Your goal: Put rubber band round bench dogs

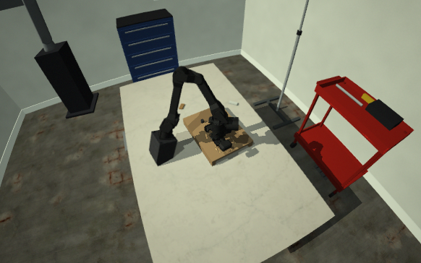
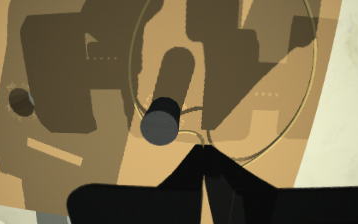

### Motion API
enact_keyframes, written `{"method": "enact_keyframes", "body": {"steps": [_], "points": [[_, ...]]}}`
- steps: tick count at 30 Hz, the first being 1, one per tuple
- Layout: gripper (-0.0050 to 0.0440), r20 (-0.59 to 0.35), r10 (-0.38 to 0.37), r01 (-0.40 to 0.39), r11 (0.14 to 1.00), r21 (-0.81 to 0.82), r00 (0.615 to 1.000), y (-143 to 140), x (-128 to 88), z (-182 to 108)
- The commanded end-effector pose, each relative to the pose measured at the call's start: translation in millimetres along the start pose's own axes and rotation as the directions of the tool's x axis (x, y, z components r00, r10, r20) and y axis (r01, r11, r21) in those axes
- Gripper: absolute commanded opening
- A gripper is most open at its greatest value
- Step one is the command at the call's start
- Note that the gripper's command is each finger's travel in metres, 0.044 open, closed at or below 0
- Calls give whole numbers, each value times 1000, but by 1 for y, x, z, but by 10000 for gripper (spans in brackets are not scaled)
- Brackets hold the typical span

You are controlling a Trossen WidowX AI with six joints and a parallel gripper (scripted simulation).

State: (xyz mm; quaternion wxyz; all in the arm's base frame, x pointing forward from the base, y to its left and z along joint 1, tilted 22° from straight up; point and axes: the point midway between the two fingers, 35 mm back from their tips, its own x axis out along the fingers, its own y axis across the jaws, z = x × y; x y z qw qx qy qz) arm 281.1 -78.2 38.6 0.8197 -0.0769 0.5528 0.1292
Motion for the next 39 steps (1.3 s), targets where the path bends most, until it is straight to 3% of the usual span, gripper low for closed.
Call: {"method": "enact_keyframes", "body": {"steps": [1,10,23,28,39], "points": [[-50,11,-11,9,985,175,1000,-4,-3,5],[-50,11,-12,6,914,406,1000,-4,-3,6],[-50,12,-12,-1,645,765,1000,-7,-3,9],[-50,12,-12,-2,599,800,1000,-7,-3,9],[-50,7,-12,-4,268,963,1000,-8,-3,16]]}}
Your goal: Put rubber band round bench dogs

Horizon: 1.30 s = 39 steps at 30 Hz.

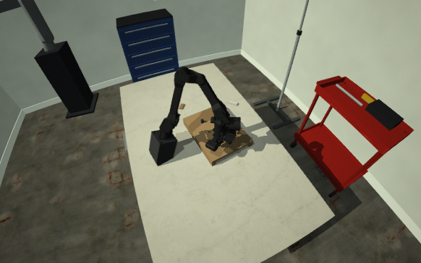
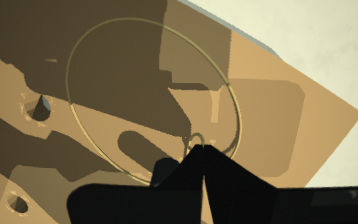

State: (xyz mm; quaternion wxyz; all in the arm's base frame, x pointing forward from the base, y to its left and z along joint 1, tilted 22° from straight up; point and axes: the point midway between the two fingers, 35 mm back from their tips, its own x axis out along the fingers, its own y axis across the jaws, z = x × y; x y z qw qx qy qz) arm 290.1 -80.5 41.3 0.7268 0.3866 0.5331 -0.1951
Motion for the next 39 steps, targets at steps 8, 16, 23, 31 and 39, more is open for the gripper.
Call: {"method": "enact_keyframes", "body": {"steps": [8,16,23,31,39], "points": [[-50,16,1,-6,942,337,1000,9,-3,8],[-50,16,1,-10,814,581,1000,14,-3,11],[-50,16,1,-12,702,712,1000,16,-3,13],[-50,16,1,-13,630,777,1000,22,-3,14],[-50,18,3,-16,638,770,1000,29,-4,14]]}}
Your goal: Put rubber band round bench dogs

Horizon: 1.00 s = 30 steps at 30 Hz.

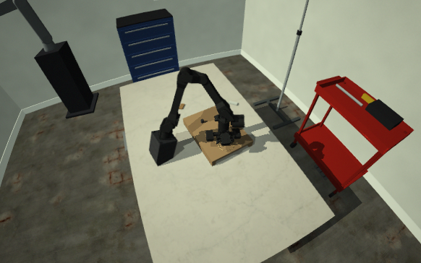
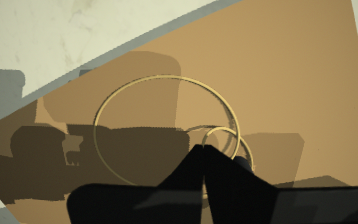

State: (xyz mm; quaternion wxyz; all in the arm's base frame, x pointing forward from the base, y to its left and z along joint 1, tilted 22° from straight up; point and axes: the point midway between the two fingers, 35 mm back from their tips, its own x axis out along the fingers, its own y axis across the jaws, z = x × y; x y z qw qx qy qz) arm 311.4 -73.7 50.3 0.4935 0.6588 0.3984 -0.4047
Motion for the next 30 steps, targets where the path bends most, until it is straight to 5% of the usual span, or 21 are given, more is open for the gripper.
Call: {"method": "enact_keyframes", "body": {"steps": [1,15,30], "points": [[-50,6,16,-16,1000,-4,1000,9,-4,-4],[-50,6,27,-26,997,-68,1000,16,-7,-15],[-50,5,20,-16,906,-424,1000,11,-5,-32]]}}
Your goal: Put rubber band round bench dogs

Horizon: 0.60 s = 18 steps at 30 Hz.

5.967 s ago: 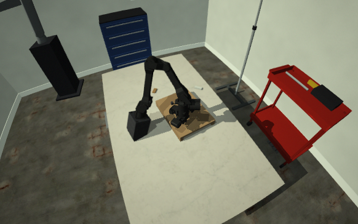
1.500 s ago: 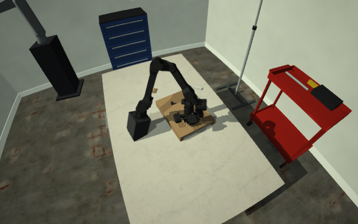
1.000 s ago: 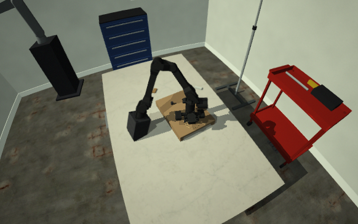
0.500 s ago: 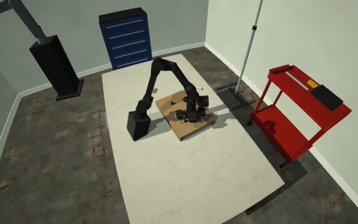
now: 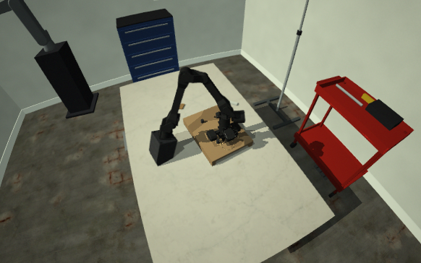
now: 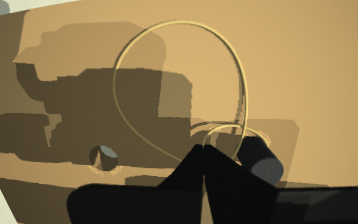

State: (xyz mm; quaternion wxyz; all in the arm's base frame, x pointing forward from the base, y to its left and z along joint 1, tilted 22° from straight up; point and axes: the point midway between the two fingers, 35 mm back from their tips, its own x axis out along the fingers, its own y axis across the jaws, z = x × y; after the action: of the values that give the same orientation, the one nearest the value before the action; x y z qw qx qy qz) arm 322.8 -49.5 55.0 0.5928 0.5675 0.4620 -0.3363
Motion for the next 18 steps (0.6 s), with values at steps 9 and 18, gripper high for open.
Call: {"method": "enact_keyframes", "body": {"steps": [9,18], "points": [[-50,13,30,-25,962,-272,999,3,-9,-11],[-50,12,30,-20,863,-504,999,-1,-9,-20]]}}
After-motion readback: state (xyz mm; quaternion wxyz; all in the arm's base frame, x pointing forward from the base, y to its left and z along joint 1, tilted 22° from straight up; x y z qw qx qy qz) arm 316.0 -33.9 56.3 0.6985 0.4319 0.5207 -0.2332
